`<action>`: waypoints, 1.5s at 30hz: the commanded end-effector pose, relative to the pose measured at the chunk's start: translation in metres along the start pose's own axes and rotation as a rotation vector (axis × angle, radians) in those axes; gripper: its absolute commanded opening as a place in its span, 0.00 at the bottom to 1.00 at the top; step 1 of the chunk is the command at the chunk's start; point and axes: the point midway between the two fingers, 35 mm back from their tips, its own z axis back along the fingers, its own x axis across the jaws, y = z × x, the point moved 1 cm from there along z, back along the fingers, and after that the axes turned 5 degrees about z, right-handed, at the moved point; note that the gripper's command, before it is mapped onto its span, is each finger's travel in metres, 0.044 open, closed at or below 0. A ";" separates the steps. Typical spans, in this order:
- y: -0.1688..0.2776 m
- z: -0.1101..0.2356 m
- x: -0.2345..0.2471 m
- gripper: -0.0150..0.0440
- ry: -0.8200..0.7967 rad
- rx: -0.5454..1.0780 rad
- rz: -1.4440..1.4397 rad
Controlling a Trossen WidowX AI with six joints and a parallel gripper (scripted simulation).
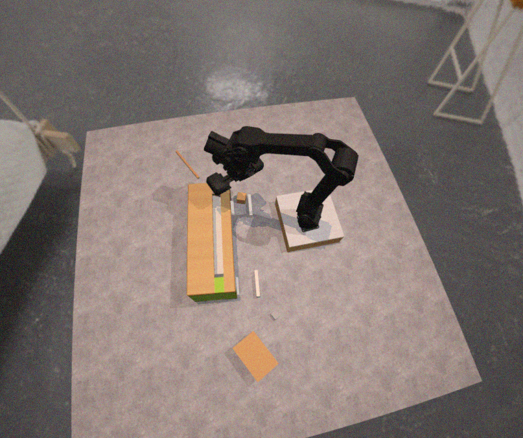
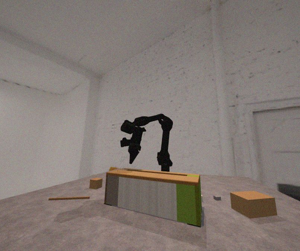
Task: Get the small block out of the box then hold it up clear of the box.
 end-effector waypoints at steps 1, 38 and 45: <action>-0.003 0.004 -0.016 0.74 -0.121 0.047 -0.967; -0.006 0.009 -0.035 0.74 -0.196 0.234 -2.164; -0.005 -0.016 -0.037 0.74 -0.197 0.234 -2.164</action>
